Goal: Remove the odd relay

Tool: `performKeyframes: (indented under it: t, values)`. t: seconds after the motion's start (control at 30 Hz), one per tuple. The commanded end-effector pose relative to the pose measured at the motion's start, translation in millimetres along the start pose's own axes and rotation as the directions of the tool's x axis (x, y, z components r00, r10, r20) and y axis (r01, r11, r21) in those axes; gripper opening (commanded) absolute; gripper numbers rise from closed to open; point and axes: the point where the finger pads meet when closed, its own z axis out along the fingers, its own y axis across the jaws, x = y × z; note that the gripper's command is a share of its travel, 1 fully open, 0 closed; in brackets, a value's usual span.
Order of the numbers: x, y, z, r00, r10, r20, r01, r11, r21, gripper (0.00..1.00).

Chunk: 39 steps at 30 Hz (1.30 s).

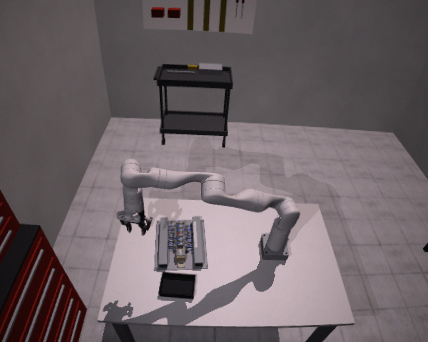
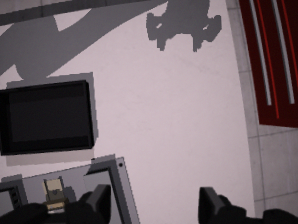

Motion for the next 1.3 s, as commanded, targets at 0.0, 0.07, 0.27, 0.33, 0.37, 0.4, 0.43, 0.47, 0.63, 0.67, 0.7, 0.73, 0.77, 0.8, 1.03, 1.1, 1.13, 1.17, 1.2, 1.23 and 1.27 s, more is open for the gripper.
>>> performKeyframes:
  t: [0.0,0.07,0.27,0.33,0.37,0.4,0.43,0.47,0.63,0.67,0.7,0.73,0.77,0.8,1.03,1.1,1.13,1.17,1.2,1.23,1.27]
  values:
    - [0,0,-1.5,1.000,0.000,-0.001,0.000,1.000,-0.003,0.61]
    - [0,0,-1.3,1.000,0.000,-0.001,0.000,1.000,-0.003,0.61]
    - [-1,1,-0.7,1.000,-0.001,-0.002,0.001,1.000,-0.002,0.61]
    - [-2,1,-0.3,1.000,-0.001,-0.002,0.001,1.000,-0.002,0.61]
    - [-2,1,0.0,1.000,-0.002,-0.002,0.001,1.000,-0.002,0.61]
    - [-3,2,0.2,1.000,-0.002,-0.003,0.002,1.000,-0.002,0.61]
    - [-3,2,0.5,1.000,-0.002,-0.003,0.002,1.000,-0.002,0.61]
    - [-4,2,0.8,1.000,-0.002,-0.003,0.002,1.000,-0.002,0.61]
    - [-6,3,2.8,1.000,-0.004,-0.005,0.004,1.000,-0.002,0.61]
    - [-7,4,3.3,1.000,-0.004,-0.005,0.004,1.000,-0.002,0.61]
    - [-8,4,3.8,1.000,-0.005,-0.006,0.005,1.000,-0.001,0.61]
    - [-8,4,3.8,1.000,-0.005,-0.006,0.005,1.000,-0.001,0.61]
    - [-8,4,3.8,1.000,-0.005,-0.006,0.005,1.000,-0.001,0.61]
    - [-8,5,4.3,1.000,-0.005,-0.006,0.005,1.000,-0.001,0.61]
    - [-15,7,8.9,1.000,-0.009,-0.009,0.009,1.000,-0.001,0.61]
    - [-17,8,10.5,1.000,-0.010,-0.010,0.010,1.000,0.000,0.61]
    - [-19,9,11.3,1.000,-0.011,-0.011,0.011,1.000,0.000,0.61]
    - [-20,9,12.2,1.000,-0.011,-0.012,0.011,1.000,0.000,0.61]
    - [-21,10,13.1,1.000,-0.012,-0.012,0.012,1.000,0.000,0.61]
    - [-23,10,14.1,1.000,-0.013,-0.013,0.013,1.000,0.000,0.61]
    - [-24,11,15.1,1.000,-0.014,-0.013,0.014,1.000,0.000,0.61]
